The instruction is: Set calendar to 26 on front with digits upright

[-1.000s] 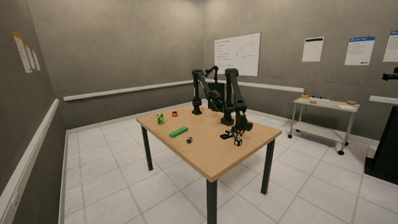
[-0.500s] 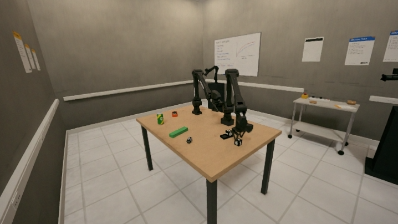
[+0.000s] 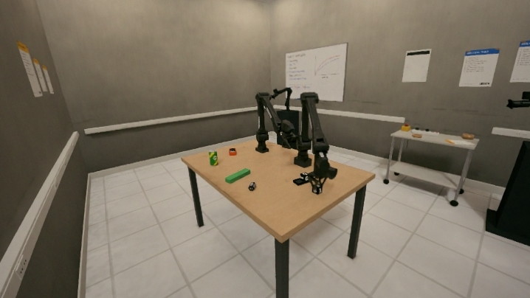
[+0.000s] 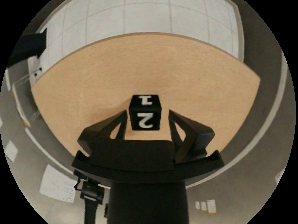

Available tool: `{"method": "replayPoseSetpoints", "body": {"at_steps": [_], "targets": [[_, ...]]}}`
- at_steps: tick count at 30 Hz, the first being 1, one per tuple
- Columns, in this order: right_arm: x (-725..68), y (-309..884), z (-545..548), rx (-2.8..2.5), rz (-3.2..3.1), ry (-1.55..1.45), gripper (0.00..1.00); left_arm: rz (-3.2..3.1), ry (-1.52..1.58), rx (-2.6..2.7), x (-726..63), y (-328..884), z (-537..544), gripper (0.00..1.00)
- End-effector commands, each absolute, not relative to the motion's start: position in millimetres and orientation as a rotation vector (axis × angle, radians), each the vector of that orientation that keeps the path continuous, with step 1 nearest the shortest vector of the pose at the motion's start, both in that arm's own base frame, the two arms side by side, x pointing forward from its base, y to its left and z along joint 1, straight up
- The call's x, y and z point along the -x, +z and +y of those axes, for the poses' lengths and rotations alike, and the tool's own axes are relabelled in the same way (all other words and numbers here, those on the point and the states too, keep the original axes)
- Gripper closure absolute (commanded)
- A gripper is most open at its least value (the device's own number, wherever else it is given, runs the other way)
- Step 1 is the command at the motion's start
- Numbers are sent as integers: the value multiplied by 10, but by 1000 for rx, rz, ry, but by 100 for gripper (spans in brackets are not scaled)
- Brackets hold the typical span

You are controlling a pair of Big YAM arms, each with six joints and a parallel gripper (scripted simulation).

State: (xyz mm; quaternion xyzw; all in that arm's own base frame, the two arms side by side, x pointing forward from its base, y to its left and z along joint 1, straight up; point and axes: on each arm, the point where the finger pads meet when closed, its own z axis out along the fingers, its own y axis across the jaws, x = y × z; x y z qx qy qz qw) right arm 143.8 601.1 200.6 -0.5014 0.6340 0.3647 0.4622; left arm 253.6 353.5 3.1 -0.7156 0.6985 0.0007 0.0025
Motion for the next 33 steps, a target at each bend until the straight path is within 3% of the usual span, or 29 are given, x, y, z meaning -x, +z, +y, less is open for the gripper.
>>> {"method": "replayPoseSetpoints", "body": {"at_steps": [1, 16, 17, 24, 33], "targets": [[-1500, 2183, 6144, 1202, 1530, 914, 0, 2193, -4, 2265, -2528, -147, 3511, 31], [-1500, 2183, 6144, 1202, 1530, 914, 0, 2184, -1, 2256, -2565, -172, 3561, 31], [-1500, 2183, 6144, 1202, 1530, 914, 0, 2184, -1, 2256, -2565, -172, 3561, 40], [-1500, 2183, 6144, 1202, 1530, 914, 0, 2179, 2, 2250, -2565, -94, 3564, 44], [-1500, 2183, 6144, 1202, 1530, 914, 0, 2179, 2, 2250, -2565, -94, 3564, 57]]}}
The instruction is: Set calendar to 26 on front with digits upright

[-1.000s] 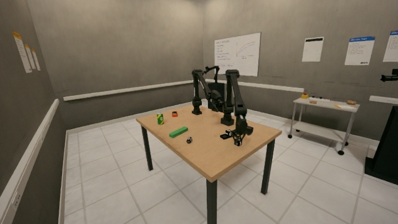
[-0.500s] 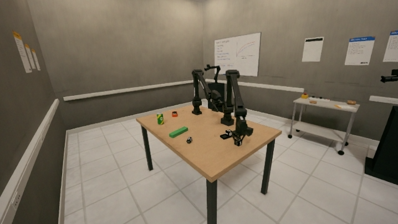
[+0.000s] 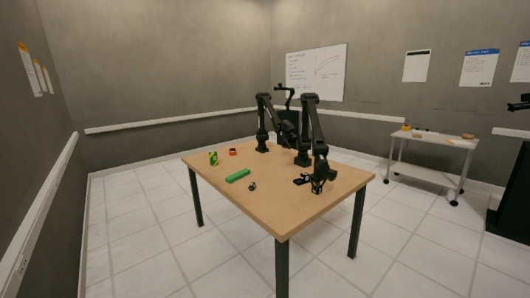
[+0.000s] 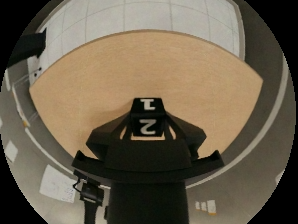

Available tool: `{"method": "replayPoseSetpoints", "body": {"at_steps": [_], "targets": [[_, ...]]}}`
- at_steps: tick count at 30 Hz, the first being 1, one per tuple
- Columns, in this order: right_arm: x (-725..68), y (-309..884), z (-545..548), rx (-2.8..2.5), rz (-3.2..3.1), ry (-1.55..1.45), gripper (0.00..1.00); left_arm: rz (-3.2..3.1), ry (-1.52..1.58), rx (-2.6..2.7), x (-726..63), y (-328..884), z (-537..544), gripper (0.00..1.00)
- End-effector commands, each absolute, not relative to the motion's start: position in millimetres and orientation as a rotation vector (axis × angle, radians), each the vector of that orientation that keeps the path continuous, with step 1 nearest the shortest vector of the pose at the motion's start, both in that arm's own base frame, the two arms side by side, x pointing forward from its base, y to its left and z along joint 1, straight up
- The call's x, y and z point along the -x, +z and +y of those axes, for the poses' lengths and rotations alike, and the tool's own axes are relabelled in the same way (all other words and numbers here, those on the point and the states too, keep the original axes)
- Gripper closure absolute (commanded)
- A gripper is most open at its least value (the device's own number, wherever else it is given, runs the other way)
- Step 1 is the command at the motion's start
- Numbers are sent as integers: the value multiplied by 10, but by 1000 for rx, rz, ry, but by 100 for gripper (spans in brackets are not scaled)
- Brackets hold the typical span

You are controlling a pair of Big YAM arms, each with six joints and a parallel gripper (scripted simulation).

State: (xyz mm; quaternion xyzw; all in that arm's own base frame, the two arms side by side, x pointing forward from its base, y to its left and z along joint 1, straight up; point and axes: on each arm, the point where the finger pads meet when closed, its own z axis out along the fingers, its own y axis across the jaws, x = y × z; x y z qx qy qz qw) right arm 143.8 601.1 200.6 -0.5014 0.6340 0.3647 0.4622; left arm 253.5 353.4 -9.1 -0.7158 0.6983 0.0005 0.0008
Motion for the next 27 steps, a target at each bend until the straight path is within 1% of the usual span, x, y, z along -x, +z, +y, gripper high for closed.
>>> {"method": "replayPoseSetpoints", "body": {"at_steps": [1, 3, 4, 6, 8, 9, 12, 13, 19, 25, 27], "targets": [[-1500, 2183, 6144, 1202, 1530, 914, 0, 2179, 2, 2250, -2565, -94, 3564, 58], [-1500, 2183, 6144, 1202, 1530, 914, 0, 2179, 2, 2250, -2565, -94, 3564, 61], [-1500, 2183, 6144, 1202, 1530, 914, 0, 2179, 2, 2250, -2565, -94, 3564, 72], [-1500, 2183, 6144, 1202, 1530, 914, 0, 2179, 2, 2250, -2565, -94, 3564, 72], [-1500, 2183, 6144, 1202, 1530, 914, 0, 2179, 2, 2250, -2565, -94, 3564, 95], [-1500, 2183, 6144, 1202, 1530, 914, 0, 2179, 2, 2250, -2565, -94, 3564, 100], [-1500, 2183, 6144, 1202, 1530, 914, 0, 2170, 5, 2241, -2611, 3, 3629, 66], [-1500, 2183, 6144, 1202, 1530, 914, 0, 2158, 9, 2229, -2622, 128, 3644, 60], [-1500, 2183, 6144, 1202, 1530, 914, 0, 2158, 9, 2228, -2609, 572, 3629, 60], [-1570, 2184, 6119, 1183, 1545, 914, 0, 2172, 4, 2243, -2598, 622, 3615, 60], [-1581, 2197, 6051, 1175, 1553, 914, 0, 2163, 8, 2234, -2595, 822, 3610, 60]]}}
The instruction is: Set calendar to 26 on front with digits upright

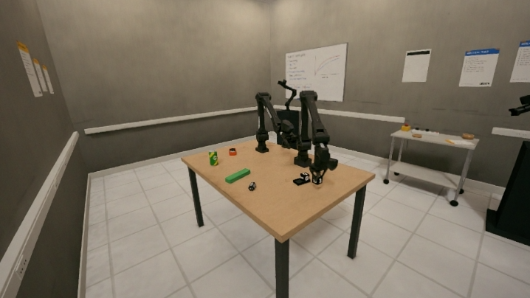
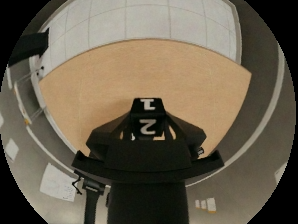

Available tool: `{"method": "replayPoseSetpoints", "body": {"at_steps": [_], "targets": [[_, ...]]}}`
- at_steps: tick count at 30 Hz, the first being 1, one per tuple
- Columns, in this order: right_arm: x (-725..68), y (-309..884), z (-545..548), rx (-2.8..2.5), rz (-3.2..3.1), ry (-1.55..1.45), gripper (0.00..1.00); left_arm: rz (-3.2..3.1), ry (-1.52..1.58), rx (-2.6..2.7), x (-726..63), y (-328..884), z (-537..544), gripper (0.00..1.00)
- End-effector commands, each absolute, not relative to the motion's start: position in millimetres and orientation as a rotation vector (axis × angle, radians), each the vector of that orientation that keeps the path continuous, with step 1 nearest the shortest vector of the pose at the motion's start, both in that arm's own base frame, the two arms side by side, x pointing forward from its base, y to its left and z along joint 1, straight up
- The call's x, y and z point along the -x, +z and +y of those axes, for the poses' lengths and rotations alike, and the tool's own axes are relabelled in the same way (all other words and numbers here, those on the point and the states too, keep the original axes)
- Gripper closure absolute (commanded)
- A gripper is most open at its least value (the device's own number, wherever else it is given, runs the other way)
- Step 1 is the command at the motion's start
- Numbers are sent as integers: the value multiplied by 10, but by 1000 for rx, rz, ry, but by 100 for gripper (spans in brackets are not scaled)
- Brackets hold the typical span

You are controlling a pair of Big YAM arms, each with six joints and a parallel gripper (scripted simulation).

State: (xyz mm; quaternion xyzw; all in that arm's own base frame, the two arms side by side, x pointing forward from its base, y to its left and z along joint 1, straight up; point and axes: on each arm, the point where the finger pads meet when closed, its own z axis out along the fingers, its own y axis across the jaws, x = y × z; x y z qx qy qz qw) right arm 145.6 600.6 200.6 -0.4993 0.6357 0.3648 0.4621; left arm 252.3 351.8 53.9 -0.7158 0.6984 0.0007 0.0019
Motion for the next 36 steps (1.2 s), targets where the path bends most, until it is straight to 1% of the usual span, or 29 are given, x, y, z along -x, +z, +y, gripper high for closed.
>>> {"method": "replayPoseSetpoints", "body": {"at_steps": [1, 6, 11, 14, 19, 24, 28, 30, 36], "targets": [[-1583, 2308, 5980, 1159, 1545, 922, 0, 2158, 3, 2265, -2582, 787, 3474, 60], [-1602, 2128, 5247, 1141, 1628, 889, 0, 2117, 0, 2313, -2562, 796, 2798, 60], [-1556, 2127, 4825, 1152, 1579, 855, 0, 2130, 1, 2303, -2567, 790, 2308, 60], [-1488, 2124, 4785, 1161, 1569, 861, 0, 2118, 1, 2282, -2641, 866, 2304, 60], [-1441, 2119, 4588, 1151, 1547, 864, 0, 2178, 3, 2279, -2549, 783, 1929, 60], [-1464, 2168, 4660, 1138, 1550, 876, 0, 2218, -3, 2242, -2606, 804, 1945, 60], [-1464, 2168, 4660, 1138, 1550, 876, 0, 2383, -4, 2047, -2626, 808, 1966, 60], [-1464, 2168, 4660, 1138, 1550, 876, 0, 2383, -4, 2047, -2626, 808, 1966, 60], [-1462, 2133, 4651, 1147, 1562, 870, 0, 2677, 0, 1626, -2608, 823, 2010, 60]]}}
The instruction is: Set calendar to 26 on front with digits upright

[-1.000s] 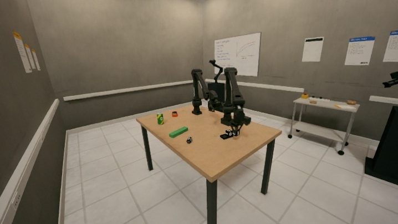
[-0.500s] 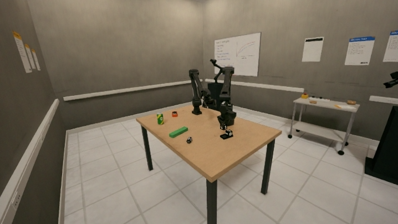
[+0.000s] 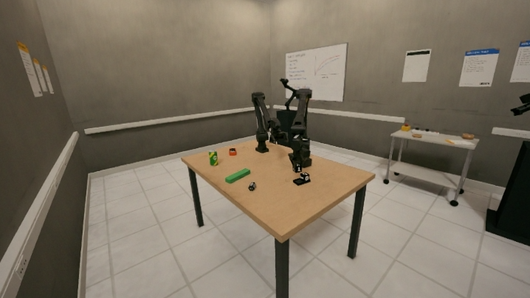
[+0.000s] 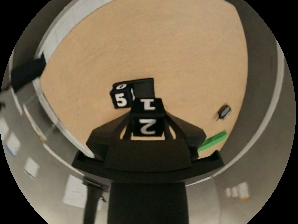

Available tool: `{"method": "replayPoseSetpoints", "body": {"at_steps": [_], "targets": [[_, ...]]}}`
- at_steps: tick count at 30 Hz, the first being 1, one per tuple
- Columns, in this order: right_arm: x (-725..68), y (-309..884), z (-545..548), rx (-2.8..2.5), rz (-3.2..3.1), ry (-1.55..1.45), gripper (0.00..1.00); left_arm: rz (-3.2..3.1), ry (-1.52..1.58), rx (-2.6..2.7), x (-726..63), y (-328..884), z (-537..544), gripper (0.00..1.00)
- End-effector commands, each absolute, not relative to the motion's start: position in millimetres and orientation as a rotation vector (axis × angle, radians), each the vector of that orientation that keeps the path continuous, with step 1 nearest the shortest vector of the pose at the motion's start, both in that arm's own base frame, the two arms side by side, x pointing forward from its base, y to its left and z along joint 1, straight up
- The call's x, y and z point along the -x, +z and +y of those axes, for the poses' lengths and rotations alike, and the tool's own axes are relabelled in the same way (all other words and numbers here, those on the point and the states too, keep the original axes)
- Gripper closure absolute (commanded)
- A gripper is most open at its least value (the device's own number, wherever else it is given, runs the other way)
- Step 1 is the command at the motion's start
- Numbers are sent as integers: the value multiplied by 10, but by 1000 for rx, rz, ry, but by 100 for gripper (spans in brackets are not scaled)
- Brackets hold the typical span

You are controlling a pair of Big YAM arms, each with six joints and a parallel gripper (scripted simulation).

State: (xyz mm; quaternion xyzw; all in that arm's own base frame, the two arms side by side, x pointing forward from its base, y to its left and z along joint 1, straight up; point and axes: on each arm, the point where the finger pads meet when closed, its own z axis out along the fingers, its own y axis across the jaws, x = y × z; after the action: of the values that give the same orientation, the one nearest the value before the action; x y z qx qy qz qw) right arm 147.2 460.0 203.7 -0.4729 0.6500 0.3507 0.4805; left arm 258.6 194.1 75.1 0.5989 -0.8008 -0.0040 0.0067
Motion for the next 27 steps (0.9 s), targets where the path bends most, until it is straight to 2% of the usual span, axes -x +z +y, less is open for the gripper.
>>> {"method": "replayPoseSetpoints", "body": {"at_steps": [1, 11, 27], "targets": [[-1462, 2133, 4651, 1147, 1562, 870, 0, -2728, -1, -1579, -2610, 825, 2013, 60], [-1462, 2133, 4651, 1147, 1562, 870, 0, -2991, -26, -1116, -2713, 925, 2106, 60], [-1462, 2133, 4651, 1147, 1562, 870, 0, -3172, -41, -66, -2659, 861, 2028, 60]]}}
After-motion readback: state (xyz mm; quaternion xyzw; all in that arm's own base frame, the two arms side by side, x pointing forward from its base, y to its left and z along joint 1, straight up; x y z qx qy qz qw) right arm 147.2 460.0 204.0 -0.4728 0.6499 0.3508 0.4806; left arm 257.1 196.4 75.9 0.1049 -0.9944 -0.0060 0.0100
